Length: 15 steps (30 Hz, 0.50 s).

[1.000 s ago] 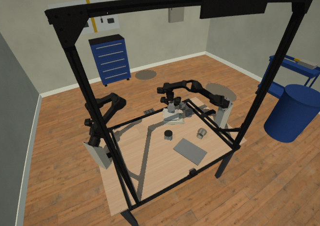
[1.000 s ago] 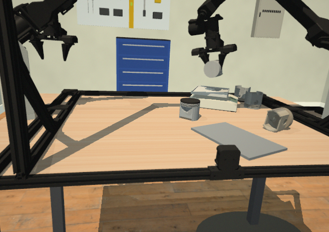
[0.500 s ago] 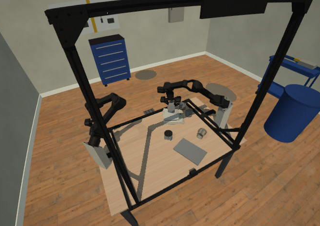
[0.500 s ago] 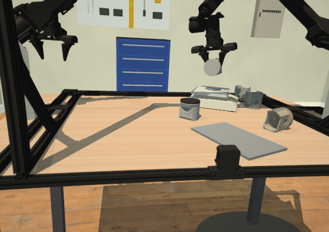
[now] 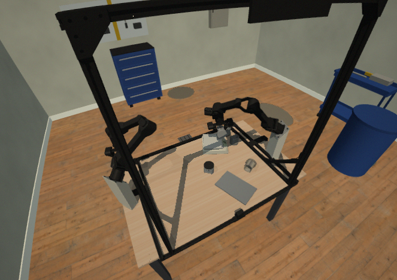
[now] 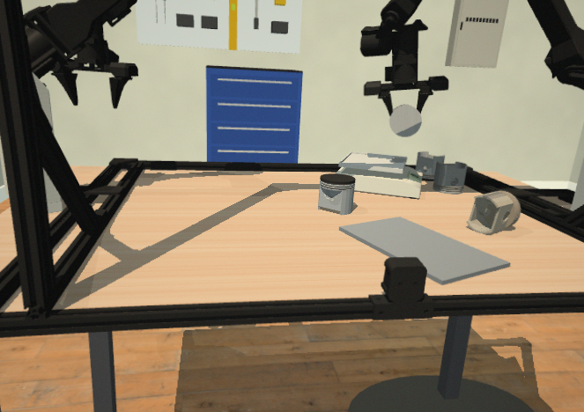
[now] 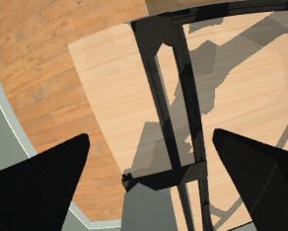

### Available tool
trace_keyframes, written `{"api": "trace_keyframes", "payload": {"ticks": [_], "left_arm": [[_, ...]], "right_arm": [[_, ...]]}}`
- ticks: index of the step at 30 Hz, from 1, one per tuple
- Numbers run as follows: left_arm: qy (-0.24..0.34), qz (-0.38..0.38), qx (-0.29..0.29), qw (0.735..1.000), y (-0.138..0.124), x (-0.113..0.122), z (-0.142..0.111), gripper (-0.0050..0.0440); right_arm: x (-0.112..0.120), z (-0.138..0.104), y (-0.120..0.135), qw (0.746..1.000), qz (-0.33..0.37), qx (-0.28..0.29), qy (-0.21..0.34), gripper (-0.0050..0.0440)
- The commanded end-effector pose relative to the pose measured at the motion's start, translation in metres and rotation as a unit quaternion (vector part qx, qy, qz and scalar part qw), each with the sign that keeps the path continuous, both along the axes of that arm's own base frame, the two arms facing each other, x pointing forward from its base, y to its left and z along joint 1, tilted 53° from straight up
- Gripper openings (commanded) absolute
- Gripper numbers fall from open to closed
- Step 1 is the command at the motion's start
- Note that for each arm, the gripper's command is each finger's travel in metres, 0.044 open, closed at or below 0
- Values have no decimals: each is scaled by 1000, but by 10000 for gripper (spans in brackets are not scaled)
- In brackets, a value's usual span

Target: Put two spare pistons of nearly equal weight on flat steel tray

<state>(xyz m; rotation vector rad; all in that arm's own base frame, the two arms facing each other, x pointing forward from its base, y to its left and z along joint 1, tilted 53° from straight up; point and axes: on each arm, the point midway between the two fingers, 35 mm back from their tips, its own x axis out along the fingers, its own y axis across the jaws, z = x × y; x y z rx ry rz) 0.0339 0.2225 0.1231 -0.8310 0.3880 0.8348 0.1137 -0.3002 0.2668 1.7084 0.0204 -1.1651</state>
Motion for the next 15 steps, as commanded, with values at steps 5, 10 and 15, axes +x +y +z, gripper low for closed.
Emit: {"api": "trace_keyframes", "payload": {"ticks": [5, 10, 15], "left_arm": [[-1, -1, 0, 1000, 0, 0, 0, 440], [-1, -1, 0, 1000, 0, 0, 0, 440], [-1, -1, 0, 1000, 0, 0, 0, 440]], "right_arm": [[-9, -24, 29, 994, 70, -73, 40, 158], [-13, -38, 42, 987, 106, -106, 61, 158], [-16, -53, 55, 977, 142, -138, 83, 158]]}}
